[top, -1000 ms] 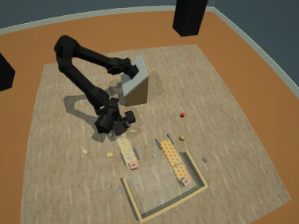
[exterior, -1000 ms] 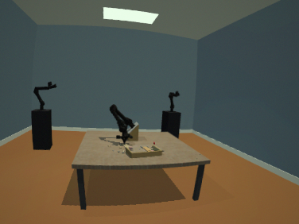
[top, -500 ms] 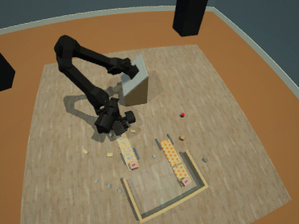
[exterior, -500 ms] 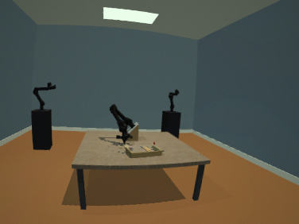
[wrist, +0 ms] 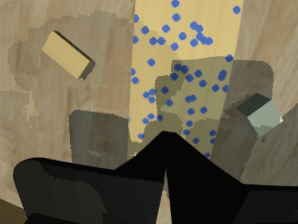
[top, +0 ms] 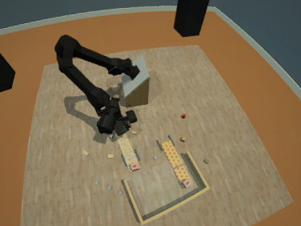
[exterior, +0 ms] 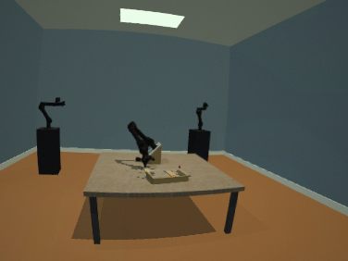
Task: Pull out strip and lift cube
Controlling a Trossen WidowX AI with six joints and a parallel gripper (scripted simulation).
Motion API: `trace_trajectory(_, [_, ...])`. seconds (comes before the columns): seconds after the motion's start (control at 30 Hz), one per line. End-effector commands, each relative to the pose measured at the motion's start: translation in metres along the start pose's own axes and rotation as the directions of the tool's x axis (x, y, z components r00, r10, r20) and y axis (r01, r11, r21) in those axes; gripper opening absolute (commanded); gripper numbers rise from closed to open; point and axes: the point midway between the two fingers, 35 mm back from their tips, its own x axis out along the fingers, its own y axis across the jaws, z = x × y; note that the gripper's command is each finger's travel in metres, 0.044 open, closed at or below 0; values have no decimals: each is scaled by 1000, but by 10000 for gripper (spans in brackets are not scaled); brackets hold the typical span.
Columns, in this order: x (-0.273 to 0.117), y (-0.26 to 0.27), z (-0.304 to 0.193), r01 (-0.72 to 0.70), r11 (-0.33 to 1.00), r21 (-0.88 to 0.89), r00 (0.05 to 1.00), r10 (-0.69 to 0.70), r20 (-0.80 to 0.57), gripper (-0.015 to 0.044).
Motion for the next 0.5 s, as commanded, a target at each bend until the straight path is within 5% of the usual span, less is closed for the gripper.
trace_trajectory(0.0, [-29, -2, 6, 3, 1000, 7, 1000, -3, -7, 0])
trace_trajectory(0.23, [-36, 0, 4, 4, 1000, 6, 1000, -4, -13, 0])
trace_trajectory(0.47, [-37, 1, 32, 5, 997, 74, 1000, -4, -11, 184])
